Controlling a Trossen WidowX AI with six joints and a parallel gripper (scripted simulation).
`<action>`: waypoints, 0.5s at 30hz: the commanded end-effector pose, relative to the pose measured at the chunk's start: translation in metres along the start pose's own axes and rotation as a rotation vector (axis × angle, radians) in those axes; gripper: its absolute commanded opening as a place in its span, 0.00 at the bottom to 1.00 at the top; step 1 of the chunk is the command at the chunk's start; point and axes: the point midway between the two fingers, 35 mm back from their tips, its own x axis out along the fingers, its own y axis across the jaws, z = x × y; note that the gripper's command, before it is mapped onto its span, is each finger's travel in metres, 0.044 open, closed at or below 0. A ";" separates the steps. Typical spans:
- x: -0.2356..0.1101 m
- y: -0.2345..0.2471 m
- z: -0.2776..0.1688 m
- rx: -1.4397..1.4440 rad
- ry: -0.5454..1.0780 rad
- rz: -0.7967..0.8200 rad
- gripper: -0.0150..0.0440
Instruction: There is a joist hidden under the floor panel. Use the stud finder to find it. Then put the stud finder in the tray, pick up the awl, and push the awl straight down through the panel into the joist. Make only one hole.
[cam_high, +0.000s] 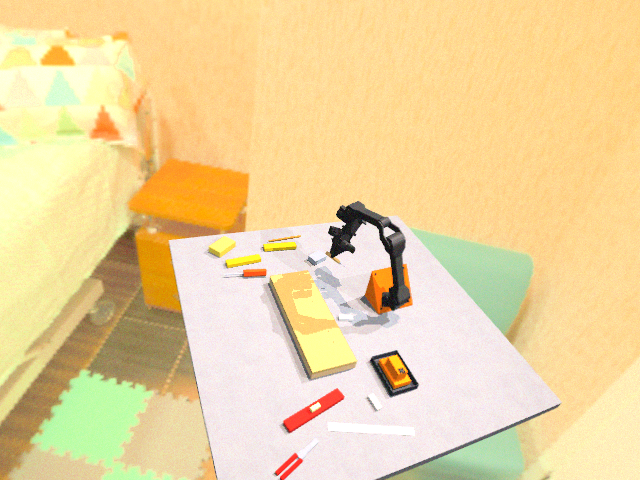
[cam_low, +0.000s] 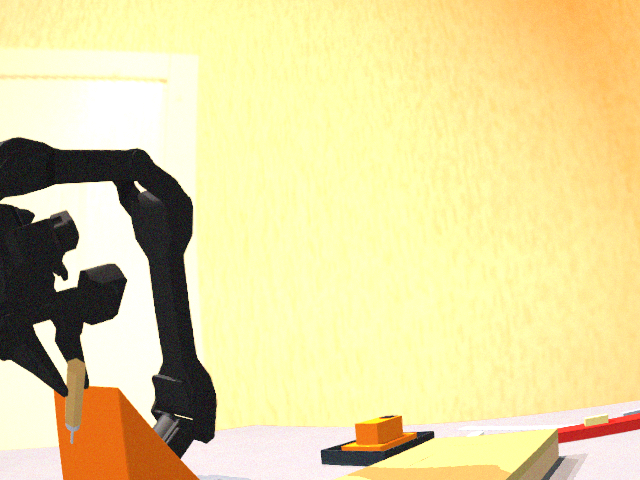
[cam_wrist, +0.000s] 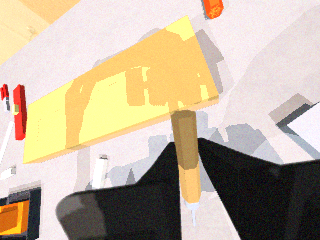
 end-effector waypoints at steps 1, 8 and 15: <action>-0.018 0.009 -0.003 -0.064 -0.170 0.034 0.25; -0.049 0.019 -0.008 -0.166 -0.437 0.033 0.25; -0.084 0.028 -0.016 -0.263 -0.706 -0.026 0.25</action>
